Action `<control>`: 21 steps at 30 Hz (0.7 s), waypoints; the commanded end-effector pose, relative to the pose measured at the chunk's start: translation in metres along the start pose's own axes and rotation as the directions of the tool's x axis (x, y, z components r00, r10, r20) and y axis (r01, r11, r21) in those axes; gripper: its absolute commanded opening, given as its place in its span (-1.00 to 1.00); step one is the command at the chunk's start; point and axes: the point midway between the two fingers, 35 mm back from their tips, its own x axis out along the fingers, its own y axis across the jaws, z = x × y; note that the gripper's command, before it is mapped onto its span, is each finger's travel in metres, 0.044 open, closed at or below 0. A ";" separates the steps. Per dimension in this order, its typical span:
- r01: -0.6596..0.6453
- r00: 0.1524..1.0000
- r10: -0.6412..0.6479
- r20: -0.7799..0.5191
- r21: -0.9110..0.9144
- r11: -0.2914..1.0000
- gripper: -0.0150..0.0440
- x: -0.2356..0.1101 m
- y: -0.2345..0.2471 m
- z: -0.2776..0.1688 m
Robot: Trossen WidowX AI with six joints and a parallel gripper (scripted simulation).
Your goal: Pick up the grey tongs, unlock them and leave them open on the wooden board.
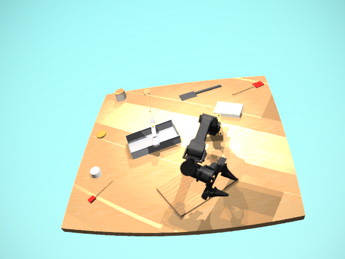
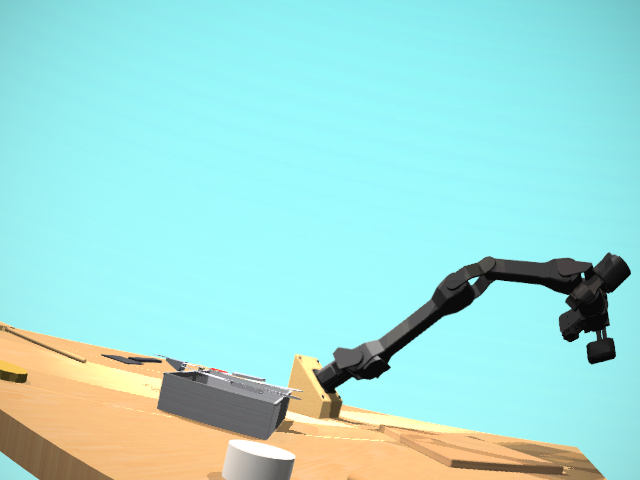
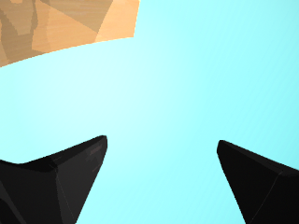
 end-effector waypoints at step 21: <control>-0.286 0.909 0.384 -0.161 0.428 0.857 0.39 -0.066 0.114 -0.011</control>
